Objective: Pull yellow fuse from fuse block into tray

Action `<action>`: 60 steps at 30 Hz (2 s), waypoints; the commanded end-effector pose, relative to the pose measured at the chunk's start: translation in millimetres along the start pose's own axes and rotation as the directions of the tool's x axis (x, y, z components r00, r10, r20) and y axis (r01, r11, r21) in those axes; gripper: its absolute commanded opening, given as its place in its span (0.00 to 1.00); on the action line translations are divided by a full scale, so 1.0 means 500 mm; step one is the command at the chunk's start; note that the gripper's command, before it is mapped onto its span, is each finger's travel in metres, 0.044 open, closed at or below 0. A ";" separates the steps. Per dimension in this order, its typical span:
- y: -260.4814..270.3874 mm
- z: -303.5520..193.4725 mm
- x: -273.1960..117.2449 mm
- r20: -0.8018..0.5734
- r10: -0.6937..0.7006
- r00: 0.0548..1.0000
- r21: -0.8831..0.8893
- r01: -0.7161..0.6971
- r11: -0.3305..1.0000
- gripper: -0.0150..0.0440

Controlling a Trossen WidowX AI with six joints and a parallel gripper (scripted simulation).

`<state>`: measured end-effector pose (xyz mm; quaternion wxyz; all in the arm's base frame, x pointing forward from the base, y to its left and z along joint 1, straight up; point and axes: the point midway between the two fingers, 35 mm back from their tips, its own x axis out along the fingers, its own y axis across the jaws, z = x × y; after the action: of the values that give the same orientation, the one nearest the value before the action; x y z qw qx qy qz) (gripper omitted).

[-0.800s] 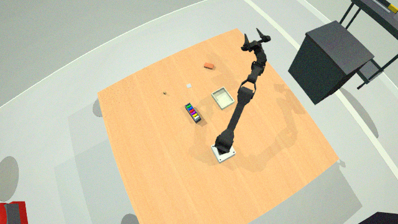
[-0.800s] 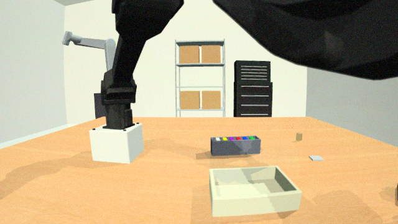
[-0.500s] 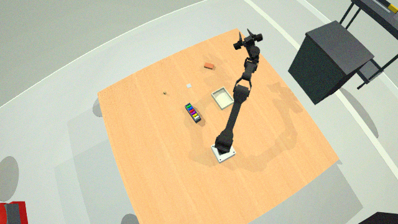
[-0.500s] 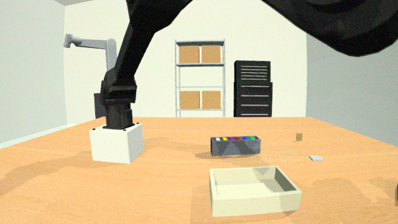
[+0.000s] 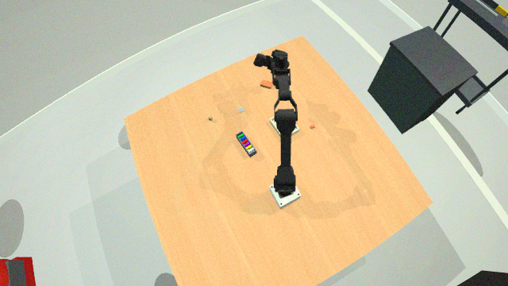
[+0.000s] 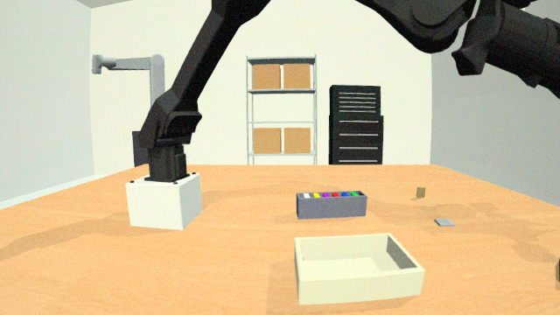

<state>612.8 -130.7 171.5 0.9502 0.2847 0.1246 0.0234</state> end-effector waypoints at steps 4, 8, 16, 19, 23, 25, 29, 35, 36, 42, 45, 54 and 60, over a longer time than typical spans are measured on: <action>0.102 -0.221 -0.055 -0.340 -0.130 0.931 0.323 0.246 0.914 0.37; 0.144 -0.334 -0.122 -0.506 -0.202 0.839 0.386 0.429 0.816 0.37; 0.193 -0.519 -0.320 -0.743 -0.367 0.560 0.306 0.771 0.558 0.37; 0.200 -0.569 -0.409 -0.788 -0.435 0.435 0.232 0.865 0.445 0.37; 0.199 -0.615 -0.529 -0.804 -0.527 0.274 0.128 0.946 0.297 0.37; 0.197 -0.620 -0.549 -0.803 -0.543 0.248 0.111 0.956 0.272 0.37; 0.207 -0.629 -0.556 -0.803 -0.542 0.247 0.111 0.956 0.272 0.37; 0.205 -0.630 -0.555 -0.803 -0.542 0.247 0.111 0.956 0.272 0.37; 0.205 -0.631 -0.555 -0.803 -0.542 0.247 0.111 0.956 0.272 0.37; 0.199 -0.640 -0.551 -0.803 -0.542 0.247 0.111 0.956 0.272 0.37; 0.196 -0.645 -0.550 -0.803 -0.542 0.247 0.111 0.956 0.272 0.37; 0.186 -0.659 -0.546 -0.803 -0.542 0.247 0.111 0.956 0.272 0.37; 0.180 -0.669 -0.543 -0.803 -0.542 0.247 0.111 0.956 0.272 0.37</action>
<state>270.8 93.5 16.5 0.5722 0.4321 0.5608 -0.4140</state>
